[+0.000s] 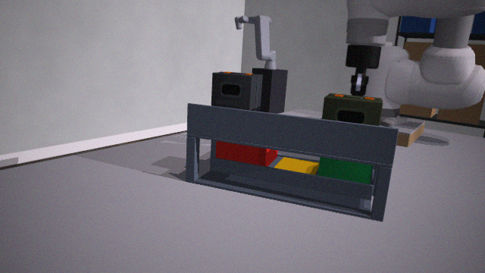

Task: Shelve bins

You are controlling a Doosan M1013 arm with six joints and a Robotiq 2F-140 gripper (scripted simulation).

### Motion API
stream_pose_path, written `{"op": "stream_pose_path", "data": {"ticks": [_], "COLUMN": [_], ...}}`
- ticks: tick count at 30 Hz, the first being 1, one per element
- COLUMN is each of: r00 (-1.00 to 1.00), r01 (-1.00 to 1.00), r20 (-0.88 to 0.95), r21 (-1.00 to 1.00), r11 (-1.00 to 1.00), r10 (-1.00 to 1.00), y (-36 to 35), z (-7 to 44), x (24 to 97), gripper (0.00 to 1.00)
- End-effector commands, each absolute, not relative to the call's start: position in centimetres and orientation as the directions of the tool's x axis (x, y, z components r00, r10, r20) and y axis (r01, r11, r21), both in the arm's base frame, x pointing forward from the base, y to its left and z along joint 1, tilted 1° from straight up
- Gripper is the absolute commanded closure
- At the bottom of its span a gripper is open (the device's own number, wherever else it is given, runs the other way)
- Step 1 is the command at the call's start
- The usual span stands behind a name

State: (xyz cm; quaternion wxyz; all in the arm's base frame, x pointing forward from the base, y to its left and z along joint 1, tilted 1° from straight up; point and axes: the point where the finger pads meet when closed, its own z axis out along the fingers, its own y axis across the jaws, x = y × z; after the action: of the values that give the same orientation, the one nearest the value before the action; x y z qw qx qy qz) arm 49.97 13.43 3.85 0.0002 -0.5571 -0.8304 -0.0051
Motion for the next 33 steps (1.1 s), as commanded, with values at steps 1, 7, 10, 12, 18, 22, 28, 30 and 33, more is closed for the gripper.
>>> {"op": "stream_pose_path", "data": {"ticks": [1, 7, 10, 12, 18, 22, 28, 30, 33], "r00": [-0.379, -0.379, -0.379, -0.379, -0.379, -0.379, -0.379, -0.379, -0.379], "r01": [0.925, 0.925, 0.925, 0.925, 0.925, 0.925, 0.925, 0.925, 0.925], "r20": [0.006, 0.006, 0.006, 0.006, 0.006, 0.006, 0.006, 0.006, 0.006], "r21": [0.008, 0.008, 0.008, 0.008, 0.008, 0.008, 0.008, 0.008, 0.008], "r11": [0.379, 0.379, 0.379, 0.379, 0.379, 0.379, 0.379, 0.379, 0.379], "r10": [0.925, 0.925, 0.925, 0.925, 0.925, 0.925, 0.925, 0.925, 0.925], "y": [13.4, 13.4, 13.4, 13.4, 13.4, 13.4, 13.4, 13.4, 13.4], "z": [4.4, 6.5, 7.4, 7.9, 8.3, 8.4, 8.4, 8.4, 8.4], "x": [50.0, 50.0, 50.0, 49.9, 49.9, 49.9, 49.9, 49.9, 49.9], "gripper": [0.90, 0.90, 0.90, 0.90, 0.90, 0.90, 0.90, 0.90, 0.90]}}
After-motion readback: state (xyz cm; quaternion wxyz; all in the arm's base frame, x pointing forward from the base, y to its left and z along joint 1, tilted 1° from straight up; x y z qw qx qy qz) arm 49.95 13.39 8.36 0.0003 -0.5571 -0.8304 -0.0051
